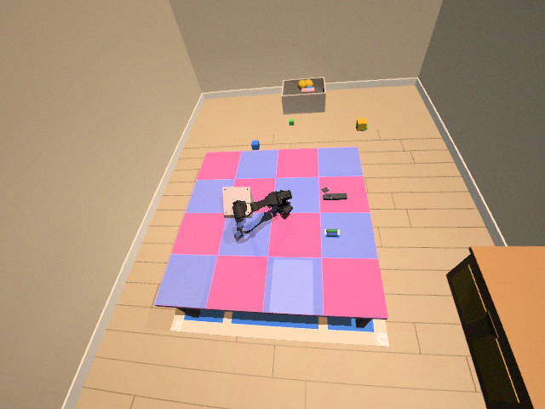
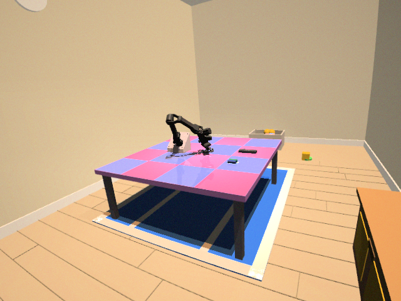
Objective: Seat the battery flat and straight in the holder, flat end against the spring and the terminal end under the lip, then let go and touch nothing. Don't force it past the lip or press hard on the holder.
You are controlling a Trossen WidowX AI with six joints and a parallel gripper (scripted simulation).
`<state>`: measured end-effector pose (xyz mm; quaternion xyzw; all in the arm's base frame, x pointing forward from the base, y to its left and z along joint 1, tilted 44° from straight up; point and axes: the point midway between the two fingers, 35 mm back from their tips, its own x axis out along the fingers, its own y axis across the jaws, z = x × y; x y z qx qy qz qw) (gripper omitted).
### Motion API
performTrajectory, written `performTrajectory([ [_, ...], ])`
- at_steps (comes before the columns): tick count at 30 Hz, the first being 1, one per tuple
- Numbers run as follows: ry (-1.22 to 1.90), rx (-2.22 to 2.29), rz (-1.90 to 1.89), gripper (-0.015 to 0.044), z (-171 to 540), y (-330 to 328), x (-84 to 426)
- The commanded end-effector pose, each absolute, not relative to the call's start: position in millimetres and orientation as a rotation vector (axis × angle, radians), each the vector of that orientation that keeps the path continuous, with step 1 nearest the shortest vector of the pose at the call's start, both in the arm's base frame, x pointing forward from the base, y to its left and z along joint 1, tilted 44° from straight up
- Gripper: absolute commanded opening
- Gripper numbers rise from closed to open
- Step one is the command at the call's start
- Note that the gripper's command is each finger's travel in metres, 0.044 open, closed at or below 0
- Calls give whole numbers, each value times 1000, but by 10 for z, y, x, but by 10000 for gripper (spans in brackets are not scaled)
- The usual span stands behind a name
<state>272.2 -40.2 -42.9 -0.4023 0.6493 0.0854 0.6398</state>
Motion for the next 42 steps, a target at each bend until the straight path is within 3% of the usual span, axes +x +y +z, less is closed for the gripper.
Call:
performTrajectory([
  [1,1530,-918,175,73,-460,-432,2689],
  [42,1758,-926,69,73,-525,-430,2760],
])
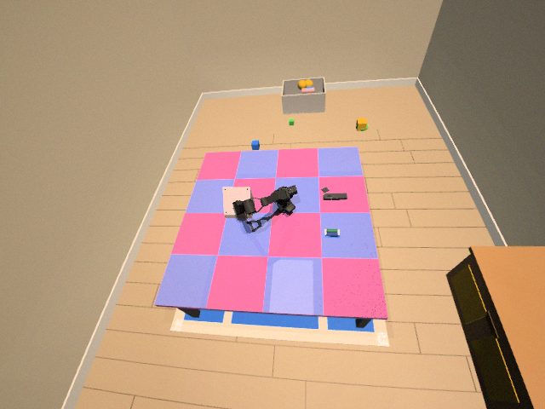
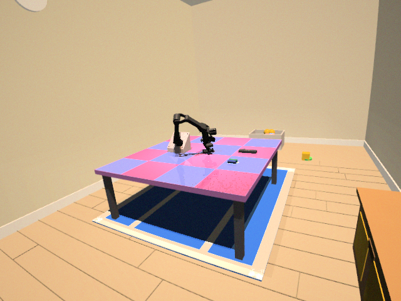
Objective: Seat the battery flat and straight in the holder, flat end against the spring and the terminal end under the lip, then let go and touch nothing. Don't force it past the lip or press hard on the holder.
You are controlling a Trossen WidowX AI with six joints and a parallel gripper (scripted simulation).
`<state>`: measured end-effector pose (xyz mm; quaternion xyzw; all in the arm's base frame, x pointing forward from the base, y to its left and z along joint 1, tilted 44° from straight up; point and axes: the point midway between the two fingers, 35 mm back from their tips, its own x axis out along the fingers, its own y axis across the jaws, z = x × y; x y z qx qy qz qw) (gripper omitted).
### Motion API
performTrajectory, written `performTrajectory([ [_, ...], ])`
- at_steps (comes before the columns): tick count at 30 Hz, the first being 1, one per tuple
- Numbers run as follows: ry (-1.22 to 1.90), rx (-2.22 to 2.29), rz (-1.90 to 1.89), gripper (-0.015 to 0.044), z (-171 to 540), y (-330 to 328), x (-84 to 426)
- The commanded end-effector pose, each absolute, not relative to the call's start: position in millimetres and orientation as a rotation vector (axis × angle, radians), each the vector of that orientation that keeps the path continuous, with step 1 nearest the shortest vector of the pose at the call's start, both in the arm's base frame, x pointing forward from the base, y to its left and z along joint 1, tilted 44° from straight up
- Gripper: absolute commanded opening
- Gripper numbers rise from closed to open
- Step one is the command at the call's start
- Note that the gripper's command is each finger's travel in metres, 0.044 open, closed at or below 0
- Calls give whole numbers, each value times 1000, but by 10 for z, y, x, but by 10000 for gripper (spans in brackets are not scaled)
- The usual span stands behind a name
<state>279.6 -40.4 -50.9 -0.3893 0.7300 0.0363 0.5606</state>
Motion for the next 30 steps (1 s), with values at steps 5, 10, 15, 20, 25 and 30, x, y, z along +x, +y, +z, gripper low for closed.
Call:
performTrajectory([
  [5,1783,-929,57,73,-529,-429,2769],
  [10,1807,-931,44,73,-532,-429,2779],
  [15,1832,-933,32,73,-533,-429,2789],
  [20,1853,-933,22,73,-533,-430,2800],
  [25,1857,-932,21,73,-537,-425,2811],
  [30,1860,-931,20,73,-555,-409,2844],
])
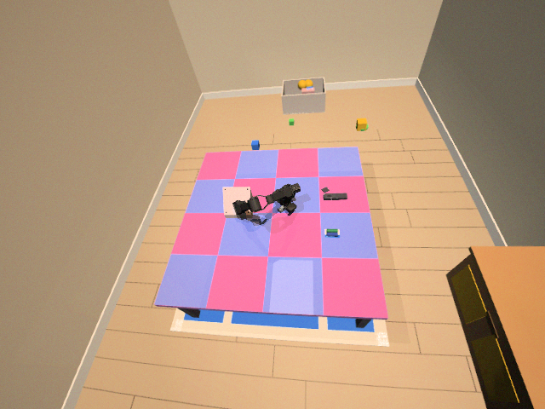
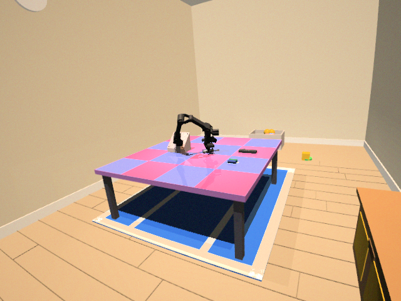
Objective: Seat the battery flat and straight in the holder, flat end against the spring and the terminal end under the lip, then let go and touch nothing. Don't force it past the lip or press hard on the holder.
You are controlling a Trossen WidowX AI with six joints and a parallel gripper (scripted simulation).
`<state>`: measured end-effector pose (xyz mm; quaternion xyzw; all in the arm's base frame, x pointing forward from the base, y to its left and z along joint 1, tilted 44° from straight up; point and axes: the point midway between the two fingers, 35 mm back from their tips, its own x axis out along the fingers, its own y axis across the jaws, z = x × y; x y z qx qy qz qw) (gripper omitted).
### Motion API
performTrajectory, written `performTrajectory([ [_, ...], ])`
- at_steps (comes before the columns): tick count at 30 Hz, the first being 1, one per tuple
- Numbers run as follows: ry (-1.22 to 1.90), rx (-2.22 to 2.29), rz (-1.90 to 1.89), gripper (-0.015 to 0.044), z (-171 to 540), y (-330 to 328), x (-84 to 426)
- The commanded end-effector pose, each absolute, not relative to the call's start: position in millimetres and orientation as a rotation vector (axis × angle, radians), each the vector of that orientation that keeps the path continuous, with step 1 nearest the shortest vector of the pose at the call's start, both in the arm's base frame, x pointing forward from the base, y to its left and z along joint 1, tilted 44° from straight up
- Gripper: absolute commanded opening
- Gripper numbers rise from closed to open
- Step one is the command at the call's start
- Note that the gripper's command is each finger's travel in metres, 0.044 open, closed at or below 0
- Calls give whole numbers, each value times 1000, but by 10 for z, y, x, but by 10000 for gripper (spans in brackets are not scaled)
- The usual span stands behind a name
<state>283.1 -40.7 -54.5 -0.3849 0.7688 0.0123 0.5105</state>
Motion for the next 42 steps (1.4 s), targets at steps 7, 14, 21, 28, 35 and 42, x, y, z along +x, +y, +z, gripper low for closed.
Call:
performTrajectory([
  [7,1864,-929,20,73,-579,-388,2887],
  [14,1867,-927,21,73,-594,-374,2915],
  [21,1867,-927,21,73,-594,-374,2915],
  [28,1866,-925,22,73,-594,-375,2914],
  [35,1866,-926,22,175,-590,-372,2914],
  [42,1869,-928,26,175,-495,-284,2922],
])
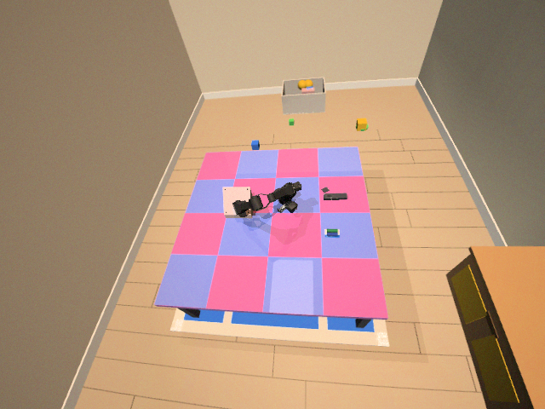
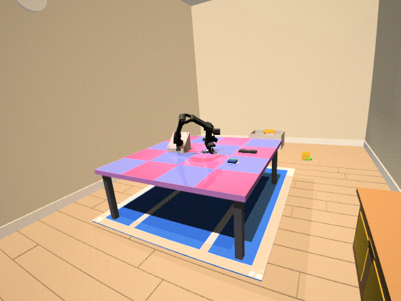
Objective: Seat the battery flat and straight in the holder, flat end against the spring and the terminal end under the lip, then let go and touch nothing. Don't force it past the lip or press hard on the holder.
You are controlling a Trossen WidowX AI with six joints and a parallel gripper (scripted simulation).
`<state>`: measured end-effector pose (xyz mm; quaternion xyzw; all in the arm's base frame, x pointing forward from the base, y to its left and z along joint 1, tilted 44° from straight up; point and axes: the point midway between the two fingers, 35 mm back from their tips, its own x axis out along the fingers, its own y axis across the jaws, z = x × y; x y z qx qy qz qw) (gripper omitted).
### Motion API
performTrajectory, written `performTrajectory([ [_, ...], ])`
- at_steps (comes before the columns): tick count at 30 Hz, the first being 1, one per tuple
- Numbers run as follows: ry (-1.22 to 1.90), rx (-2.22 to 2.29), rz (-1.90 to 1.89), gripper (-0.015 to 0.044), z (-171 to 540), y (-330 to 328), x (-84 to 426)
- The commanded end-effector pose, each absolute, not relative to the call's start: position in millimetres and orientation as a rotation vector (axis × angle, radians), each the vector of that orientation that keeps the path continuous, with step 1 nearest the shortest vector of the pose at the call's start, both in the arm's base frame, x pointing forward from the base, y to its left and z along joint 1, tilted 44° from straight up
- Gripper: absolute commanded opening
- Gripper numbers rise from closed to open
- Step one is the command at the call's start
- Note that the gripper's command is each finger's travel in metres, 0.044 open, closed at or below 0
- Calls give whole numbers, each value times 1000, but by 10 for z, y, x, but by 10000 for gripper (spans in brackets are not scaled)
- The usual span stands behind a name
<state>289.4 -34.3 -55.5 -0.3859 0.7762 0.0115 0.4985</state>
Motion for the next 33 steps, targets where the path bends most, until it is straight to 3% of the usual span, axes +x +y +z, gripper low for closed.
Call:
performTrajectory([
  [1,1869,-929,27,175,-486,-276,2922],
  [8,1869,-929,27,175,-483,-273,2922],
  [18,1869,-927,30,437,39,226,2980],
  [33,1869,-927,30,440,29,238,2978],
])
